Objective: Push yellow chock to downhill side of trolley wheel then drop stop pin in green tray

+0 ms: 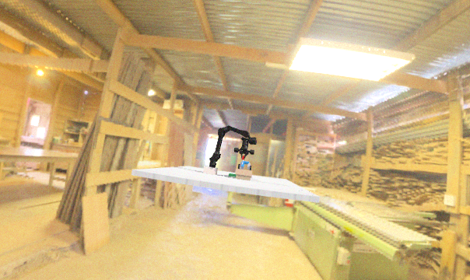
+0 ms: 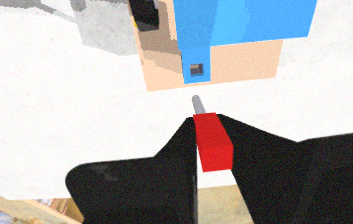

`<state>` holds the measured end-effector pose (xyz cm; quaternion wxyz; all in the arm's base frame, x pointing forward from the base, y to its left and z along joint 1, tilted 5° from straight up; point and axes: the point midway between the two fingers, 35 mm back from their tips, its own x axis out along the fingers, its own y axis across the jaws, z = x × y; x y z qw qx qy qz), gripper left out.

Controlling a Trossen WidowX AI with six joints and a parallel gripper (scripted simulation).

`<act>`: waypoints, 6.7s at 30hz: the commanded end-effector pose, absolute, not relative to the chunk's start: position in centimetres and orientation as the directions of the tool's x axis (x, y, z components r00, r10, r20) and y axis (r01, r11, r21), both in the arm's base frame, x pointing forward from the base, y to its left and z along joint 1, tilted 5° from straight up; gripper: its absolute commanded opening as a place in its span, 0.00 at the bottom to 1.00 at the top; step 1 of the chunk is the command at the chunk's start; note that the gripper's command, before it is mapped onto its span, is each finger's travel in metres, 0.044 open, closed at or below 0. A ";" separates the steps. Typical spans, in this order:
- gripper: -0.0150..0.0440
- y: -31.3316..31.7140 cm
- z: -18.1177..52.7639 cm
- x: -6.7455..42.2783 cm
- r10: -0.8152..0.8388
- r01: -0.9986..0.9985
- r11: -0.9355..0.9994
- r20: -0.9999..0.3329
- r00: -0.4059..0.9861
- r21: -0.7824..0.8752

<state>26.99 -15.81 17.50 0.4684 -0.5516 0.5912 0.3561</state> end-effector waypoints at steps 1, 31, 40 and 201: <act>0.25 -16.6 17.8 27.0 -0.319 -0.986 0.136 -0.946 0.054 -0.102; 0.25 -16.2 16.8 19.1 -0.320 -0.986 0.136 -0.946 0.048 -0.096; 0.25 -15.4 16.6 19.0 -0.319 -0.986 0.136 -0.947 0.048 -0.096; 0.25 7.7 6.8 21.4 0.162 -0.077 -0.982 -0.980 0.115 -0.171</act>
